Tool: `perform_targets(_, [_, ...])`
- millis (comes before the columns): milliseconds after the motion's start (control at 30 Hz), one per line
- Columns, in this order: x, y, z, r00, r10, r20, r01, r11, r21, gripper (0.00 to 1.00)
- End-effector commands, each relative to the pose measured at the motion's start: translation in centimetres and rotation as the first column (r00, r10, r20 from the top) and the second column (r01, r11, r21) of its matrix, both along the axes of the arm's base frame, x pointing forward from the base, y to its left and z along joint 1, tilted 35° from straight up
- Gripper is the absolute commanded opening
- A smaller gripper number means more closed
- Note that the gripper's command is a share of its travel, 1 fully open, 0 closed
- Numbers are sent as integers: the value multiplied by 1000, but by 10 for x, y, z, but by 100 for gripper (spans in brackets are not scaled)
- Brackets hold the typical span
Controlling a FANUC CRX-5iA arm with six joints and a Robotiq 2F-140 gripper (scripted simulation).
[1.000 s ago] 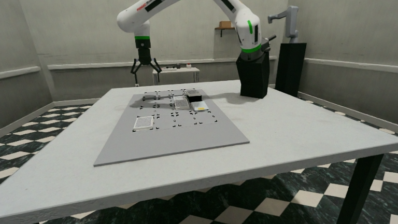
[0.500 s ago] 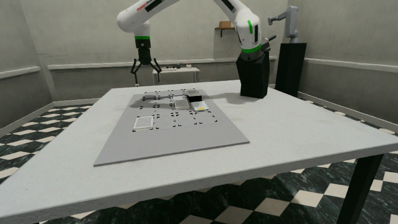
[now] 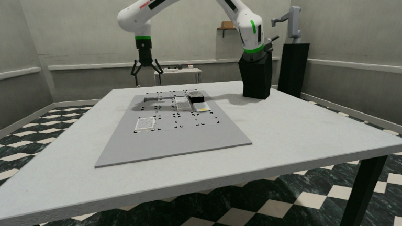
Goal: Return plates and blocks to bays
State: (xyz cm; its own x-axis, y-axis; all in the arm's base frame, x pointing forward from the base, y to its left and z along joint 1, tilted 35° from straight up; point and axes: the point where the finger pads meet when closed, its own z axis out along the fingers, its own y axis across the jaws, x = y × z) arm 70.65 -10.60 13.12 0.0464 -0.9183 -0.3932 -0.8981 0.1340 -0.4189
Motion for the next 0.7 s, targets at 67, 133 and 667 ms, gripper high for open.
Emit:
perform_targets(67, [-1,22,11,1000,-1,2,1,1000,-2,100])
perform_targets(133, [-1,29,14,1000,-1,2,1,1000,-2,100])
perform_targets(667, [-4,81,36,1000,-1,2,1,1000,-1,100])
